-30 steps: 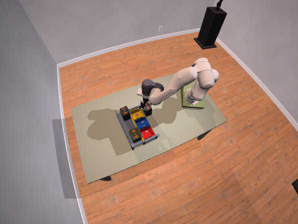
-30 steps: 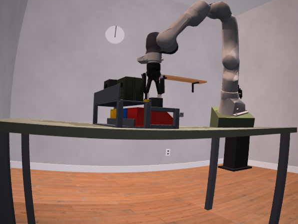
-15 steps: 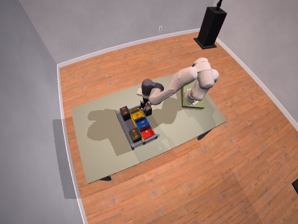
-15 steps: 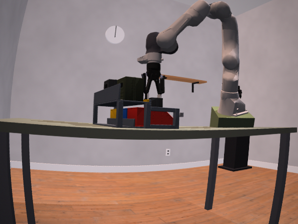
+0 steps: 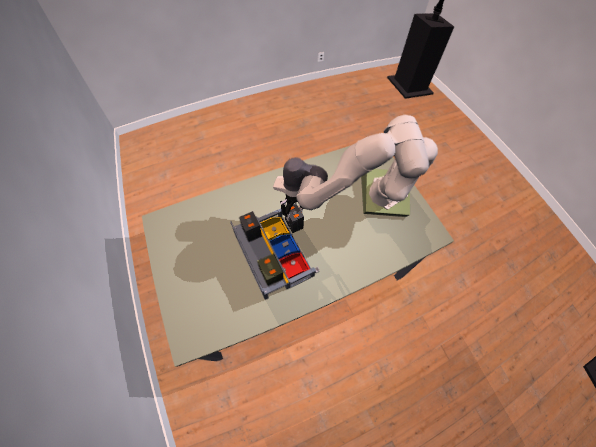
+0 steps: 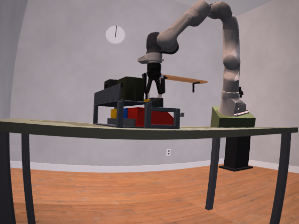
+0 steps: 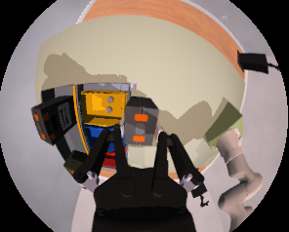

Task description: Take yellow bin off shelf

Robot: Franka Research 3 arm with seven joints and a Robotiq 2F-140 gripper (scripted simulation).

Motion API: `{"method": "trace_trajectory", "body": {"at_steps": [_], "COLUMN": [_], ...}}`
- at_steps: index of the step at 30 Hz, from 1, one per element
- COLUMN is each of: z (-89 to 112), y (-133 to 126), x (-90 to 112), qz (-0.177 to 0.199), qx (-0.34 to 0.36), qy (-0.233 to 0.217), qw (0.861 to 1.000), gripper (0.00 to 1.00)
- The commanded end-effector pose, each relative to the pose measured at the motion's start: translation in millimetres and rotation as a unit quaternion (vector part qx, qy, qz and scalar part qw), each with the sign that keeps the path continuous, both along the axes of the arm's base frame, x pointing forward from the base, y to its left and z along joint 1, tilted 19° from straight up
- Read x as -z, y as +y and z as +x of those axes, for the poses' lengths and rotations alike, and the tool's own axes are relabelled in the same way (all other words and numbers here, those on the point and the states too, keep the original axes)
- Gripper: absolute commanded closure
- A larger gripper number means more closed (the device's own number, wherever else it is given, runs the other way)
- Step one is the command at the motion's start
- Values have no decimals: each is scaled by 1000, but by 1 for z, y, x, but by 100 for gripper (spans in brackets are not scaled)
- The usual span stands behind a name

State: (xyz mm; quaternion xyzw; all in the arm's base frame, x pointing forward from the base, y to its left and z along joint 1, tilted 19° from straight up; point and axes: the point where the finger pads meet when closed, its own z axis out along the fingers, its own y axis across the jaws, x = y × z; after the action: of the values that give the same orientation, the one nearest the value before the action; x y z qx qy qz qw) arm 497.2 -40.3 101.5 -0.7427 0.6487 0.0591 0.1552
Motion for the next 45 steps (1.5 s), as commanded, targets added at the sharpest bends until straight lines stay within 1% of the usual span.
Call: {"method": "trace_trajectory", "body": {"at_steps": [1,7,8,12,24,25,29,41,42,45], "z": [6,6,1,6,6,1,6,6,1,5], "y": [-7,-7,-1,-7,-7,-2,-7,-7,-2,-6], "x": [-6,-6,-1,-6,-6,-1,-6,-6,-1,-5], "qz": [-6,-6,-1,-6,-6,-1,-6,-6,-1,-4], "qx": [5,5,1,5,5,1,5,5,1,4], "qy": [-8,-8,-2,-8,-8,-2,-8,-8,-2,-6], "qw": [1000,1000,1000,1000,1000,1000,1000,1000,1000,1000], "gripper": [100,100,100,100,100,100,100,100,100,100]}}
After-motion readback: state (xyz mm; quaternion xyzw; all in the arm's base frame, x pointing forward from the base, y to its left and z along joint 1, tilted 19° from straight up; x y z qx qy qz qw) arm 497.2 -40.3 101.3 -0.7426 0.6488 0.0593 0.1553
